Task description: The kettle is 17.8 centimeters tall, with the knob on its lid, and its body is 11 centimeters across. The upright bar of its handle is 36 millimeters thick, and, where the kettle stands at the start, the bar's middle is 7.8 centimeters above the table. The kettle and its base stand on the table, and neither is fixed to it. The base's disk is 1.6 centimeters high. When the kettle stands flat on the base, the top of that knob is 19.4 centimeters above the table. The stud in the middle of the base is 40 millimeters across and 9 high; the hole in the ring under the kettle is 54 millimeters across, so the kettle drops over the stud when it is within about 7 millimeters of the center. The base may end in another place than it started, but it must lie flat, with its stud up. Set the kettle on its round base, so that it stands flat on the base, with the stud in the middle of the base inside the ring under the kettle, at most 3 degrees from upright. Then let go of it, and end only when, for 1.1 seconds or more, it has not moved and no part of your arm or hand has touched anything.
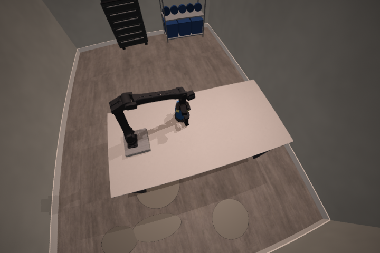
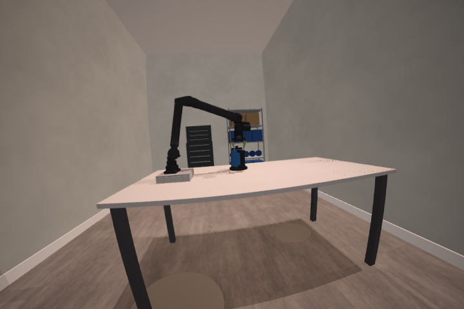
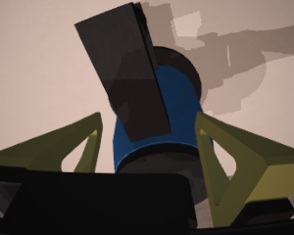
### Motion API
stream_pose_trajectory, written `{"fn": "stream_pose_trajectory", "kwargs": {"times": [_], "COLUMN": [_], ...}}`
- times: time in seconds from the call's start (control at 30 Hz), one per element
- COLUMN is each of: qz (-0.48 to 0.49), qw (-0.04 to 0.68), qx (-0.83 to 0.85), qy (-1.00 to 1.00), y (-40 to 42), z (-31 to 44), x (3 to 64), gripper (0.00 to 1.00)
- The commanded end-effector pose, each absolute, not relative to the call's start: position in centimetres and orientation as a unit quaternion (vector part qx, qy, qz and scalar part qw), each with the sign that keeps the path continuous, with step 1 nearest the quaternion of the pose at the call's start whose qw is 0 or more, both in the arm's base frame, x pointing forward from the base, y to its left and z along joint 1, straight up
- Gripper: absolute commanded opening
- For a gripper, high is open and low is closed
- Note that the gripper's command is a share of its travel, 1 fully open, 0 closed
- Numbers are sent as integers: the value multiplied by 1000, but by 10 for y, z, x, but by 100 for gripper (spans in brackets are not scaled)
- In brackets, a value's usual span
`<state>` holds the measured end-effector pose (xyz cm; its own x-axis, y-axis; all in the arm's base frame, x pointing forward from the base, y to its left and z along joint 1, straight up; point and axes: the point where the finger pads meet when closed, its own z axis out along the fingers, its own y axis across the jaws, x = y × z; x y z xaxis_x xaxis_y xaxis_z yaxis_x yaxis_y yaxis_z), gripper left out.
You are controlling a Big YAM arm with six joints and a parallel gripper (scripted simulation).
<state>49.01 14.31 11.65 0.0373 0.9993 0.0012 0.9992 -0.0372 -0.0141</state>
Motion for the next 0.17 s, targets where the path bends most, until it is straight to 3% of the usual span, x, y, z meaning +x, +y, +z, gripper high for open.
{"fn": "stream_pose_trajectory", "kwargs": {"times": [0.0,0.13], "qz": [-15,-31], "qw": [-6,-14], "qx": [-723,-723], "qy": [-690,-690], "y": [144,146], "z": [141,165], "x": [501,507], "gripper": [74,74]}}
